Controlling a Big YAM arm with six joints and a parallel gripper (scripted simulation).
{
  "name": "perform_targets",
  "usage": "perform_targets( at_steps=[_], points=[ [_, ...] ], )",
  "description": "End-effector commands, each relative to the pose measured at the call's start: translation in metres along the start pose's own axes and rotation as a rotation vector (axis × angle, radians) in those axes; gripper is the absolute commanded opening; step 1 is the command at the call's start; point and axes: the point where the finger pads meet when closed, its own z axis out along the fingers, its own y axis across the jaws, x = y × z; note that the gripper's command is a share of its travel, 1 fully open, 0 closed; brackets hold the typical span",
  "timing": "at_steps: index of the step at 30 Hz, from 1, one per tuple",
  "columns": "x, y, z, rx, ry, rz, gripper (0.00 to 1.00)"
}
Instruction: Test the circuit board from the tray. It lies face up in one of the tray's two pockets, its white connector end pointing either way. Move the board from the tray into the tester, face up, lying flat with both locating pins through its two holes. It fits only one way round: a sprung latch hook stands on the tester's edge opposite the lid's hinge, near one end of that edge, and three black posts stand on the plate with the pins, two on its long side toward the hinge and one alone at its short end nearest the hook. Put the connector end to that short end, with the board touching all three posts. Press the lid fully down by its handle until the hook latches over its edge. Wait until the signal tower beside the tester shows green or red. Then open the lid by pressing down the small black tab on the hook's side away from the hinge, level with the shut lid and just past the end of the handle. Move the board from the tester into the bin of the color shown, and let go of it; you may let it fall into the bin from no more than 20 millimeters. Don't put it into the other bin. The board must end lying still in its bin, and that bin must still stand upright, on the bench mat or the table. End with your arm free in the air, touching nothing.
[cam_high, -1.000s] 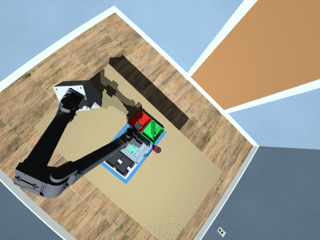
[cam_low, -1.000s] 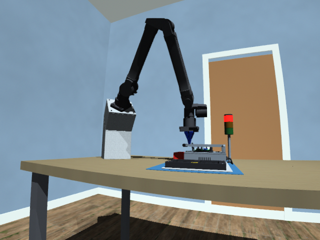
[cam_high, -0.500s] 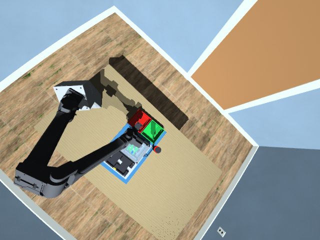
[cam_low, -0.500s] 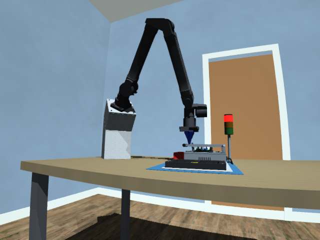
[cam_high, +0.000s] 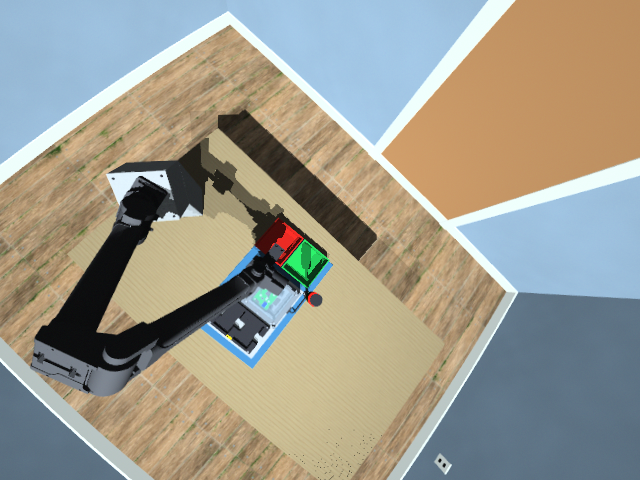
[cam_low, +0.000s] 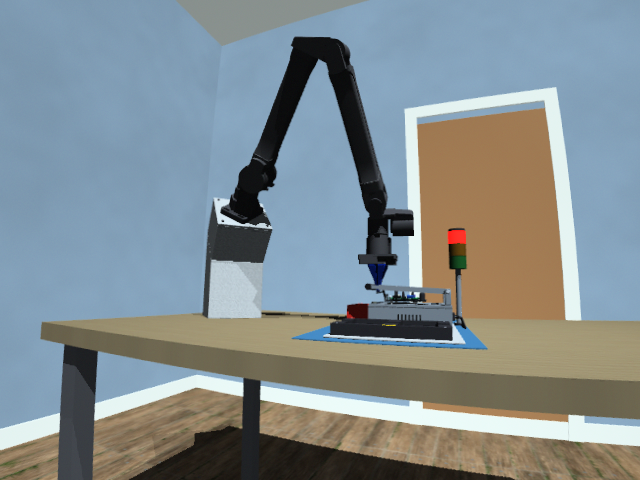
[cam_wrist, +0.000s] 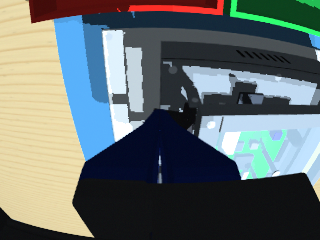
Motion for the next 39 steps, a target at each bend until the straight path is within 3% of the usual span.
perform_targets(
  at_steps=[1,39],
  points=[
    [0.0028,-0.011,0.0106,0.014,-0.004,0.024,0.0],
    [0.0028,-0.0113,0.0082,0.014,-0.004,0.037,0.0]
  ],
)
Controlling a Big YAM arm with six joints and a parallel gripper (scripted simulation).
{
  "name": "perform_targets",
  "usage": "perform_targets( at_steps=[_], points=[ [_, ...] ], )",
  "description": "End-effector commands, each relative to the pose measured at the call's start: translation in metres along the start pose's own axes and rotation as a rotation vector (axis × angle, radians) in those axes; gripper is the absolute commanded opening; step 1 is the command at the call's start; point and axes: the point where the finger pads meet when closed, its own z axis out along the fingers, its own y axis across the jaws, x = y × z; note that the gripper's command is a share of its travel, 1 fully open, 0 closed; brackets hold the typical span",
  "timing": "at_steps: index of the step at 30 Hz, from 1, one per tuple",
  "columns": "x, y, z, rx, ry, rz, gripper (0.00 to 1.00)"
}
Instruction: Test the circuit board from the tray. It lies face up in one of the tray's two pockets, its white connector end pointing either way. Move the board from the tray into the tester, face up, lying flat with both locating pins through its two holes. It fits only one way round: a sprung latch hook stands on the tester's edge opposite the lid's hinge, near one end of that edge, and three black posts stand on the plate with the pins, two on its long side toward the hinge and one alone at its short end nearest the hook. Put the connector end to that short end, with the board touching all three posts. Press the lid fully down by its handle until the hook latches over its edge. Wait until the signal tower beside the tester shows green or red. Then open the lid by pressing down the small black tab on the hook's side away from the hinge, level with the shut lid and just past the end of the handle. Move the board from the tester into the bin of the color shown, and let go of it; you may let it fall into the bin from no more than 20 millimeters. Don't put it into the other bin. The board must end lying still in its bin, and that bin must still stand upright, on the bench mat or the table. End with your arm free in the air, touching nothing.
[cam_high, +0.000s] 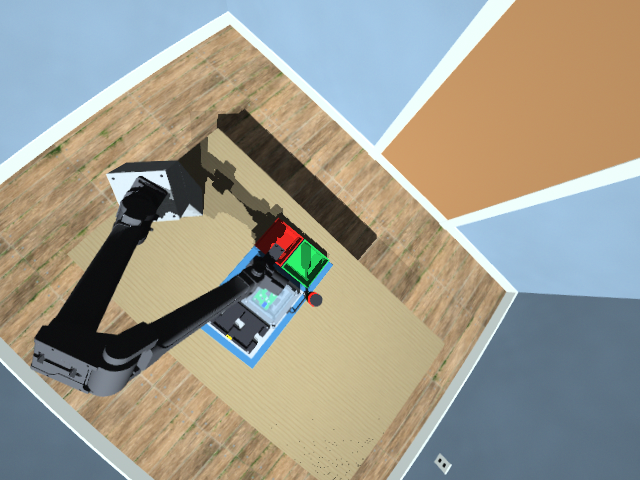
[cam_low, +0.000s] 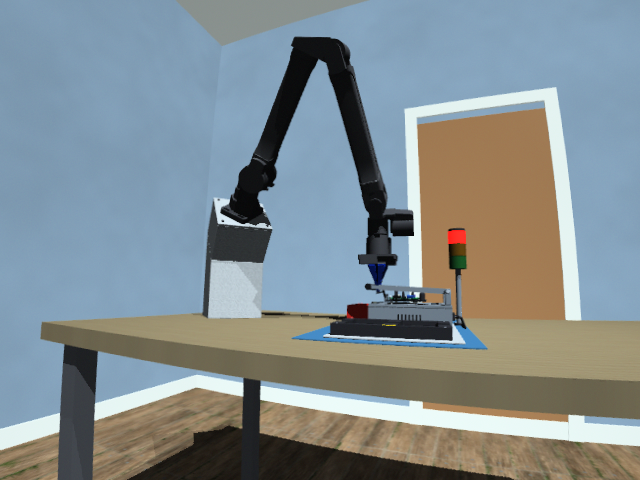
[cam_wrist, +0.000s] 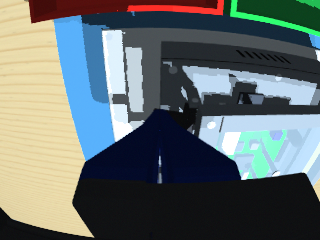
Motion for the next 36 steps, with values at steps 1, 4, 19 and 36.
perform_targets(
  at_steps=[1,4,19,36],
  points=[
    [0.004,-0.013,0.004,0.017,-0.004,0.043,0.0],
    [0.001,-0.018,-0.013,0.032,-0.013,0.034,0.0],
    [0.003,-0.006,-0.062,-0.005,0.002,0.027,0.0],
    [0.004,-0.009,-0.069,0.014,-0.005,0.029,0.26]
  ],
)
